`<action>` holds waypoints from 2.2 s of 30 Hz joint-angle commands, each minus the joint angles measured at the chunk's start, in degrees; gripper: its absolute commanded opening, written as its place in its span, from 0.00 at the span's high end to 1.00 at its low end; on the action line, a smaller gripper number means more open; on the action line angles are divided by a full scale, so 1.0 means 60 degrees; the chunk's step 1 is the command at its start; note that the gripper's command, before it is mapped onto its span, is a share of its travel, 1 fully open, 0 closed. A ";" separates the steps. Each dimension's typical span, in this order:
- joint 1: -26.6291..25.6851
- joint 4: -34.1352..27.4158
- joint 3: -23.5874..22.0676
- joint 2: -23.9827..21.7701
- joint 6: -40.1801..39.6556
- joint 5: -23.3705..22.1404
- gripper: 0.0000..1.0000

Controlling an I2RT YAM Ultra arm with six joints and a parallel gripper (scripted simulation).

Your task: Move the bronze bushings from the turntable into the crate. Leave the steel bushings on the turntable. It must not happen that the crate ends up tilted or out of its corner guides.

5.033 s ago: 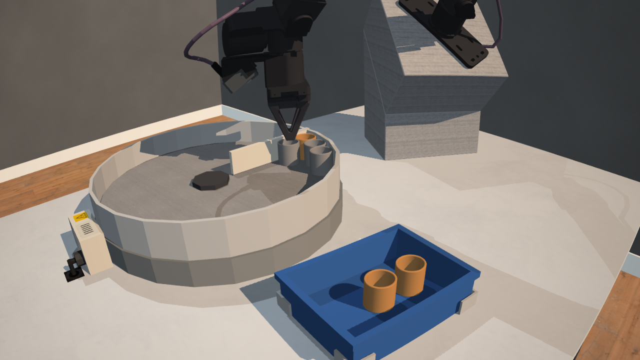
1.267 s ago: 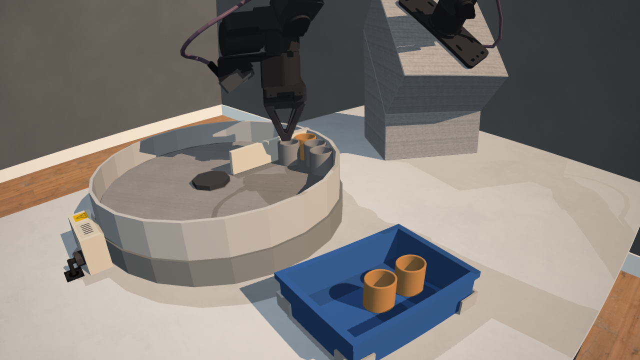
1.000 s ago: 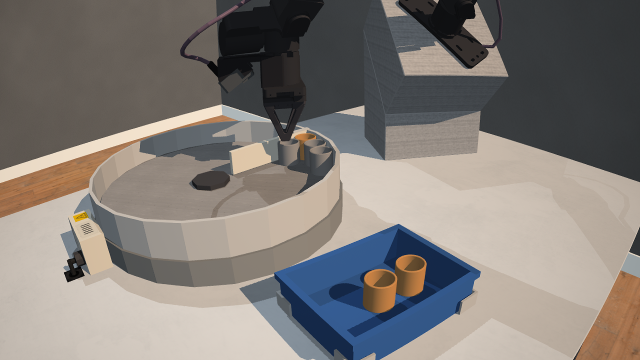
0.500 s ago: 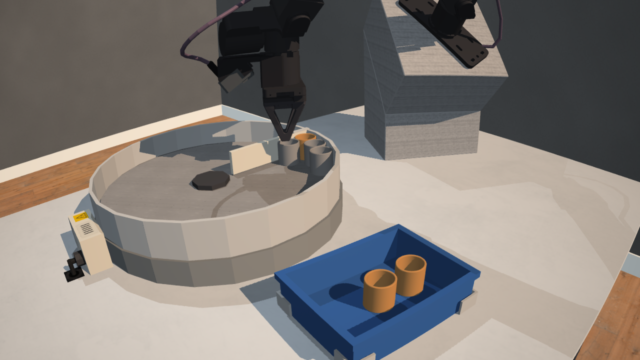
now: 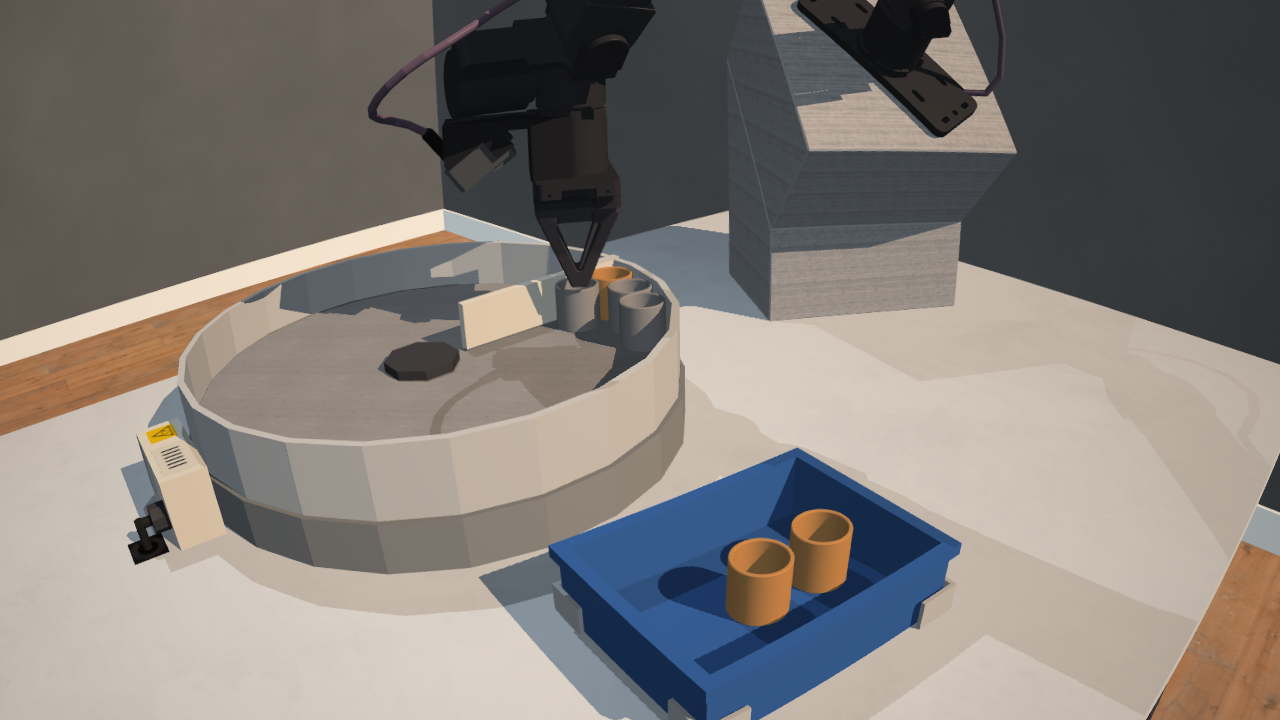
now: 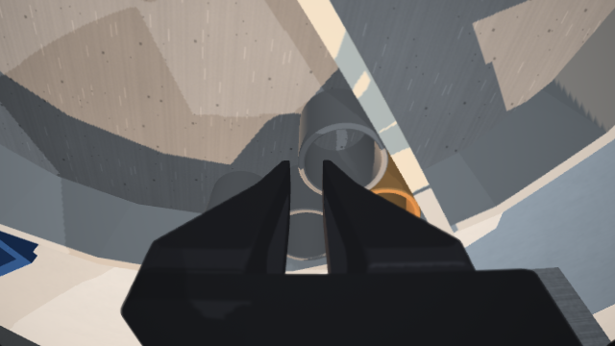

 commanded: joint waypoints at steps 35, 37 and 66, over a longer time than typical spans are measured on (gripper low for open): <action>-0.0163 0.0426 -0.0086 0.0155 0.0166 0.0069 0.85; -0.0163 0.0426 -0.0086 0.0155 0.0166 0.0069 0.85; -0.0188 -0.0132 0.0310 -0.0141 0.0045 0.0054 0.85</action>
